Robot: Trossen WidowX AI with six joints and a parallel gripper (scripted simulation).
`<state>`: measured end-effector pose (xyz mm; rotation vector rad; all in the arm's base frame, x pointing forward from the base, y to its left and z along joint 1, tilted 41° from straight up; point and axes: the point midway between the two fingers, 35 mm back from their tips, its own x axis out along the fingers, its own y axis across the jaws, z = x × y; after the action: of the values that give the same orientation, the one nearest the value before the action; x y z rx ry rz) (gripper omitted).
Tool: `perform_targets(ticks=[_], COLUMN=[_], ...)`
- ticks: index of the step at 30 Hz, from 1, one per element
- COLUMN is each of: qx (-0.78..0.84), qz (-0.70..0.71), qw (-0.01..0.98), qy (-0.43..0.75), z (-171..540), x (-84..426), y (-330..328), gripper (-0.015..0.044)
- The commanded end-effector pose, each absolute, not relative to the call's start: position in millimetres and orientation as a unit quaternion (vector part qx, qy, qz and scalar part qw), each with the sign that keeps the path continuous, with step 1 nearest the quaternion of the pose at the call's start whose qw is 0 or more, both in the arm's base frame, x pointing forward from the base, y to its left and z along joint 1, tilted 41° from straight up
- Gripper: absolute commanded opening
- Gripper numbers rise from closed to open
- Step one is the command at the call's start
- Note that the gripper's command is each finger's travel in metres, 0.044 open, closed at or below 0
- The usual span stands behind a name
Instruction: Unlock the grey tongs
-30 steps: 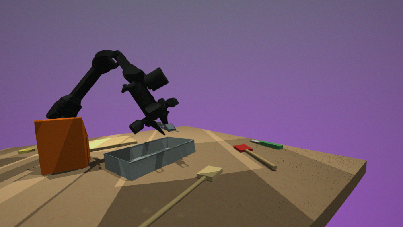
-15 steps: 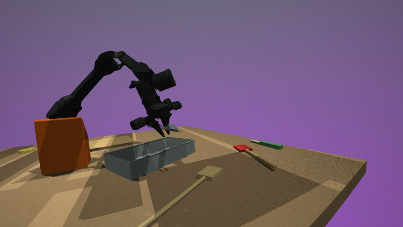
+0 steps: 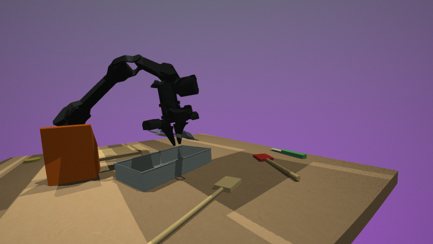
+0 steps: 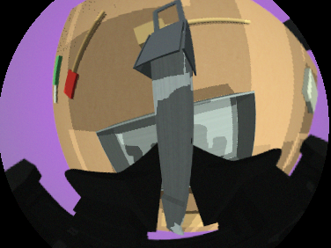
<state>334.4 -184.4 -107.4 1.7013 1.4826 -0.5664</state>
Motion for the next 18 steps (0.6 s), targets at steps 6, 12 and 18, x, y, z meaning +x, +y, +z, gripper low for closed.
perform_targets(ticks=[6, 12, 18], qx=[0.629, 0.629, 0.626], qz=[-0.213, -0.213, -0.207], qw=[0.396, 0.396, 0.403], qy=[0.635, 0.635, 0.635], z=[-102, -102, -94], x=[330, 330, 335], y=[-182, -182, -176], gripper=[-0.0150, -0.0150, -0.0150])
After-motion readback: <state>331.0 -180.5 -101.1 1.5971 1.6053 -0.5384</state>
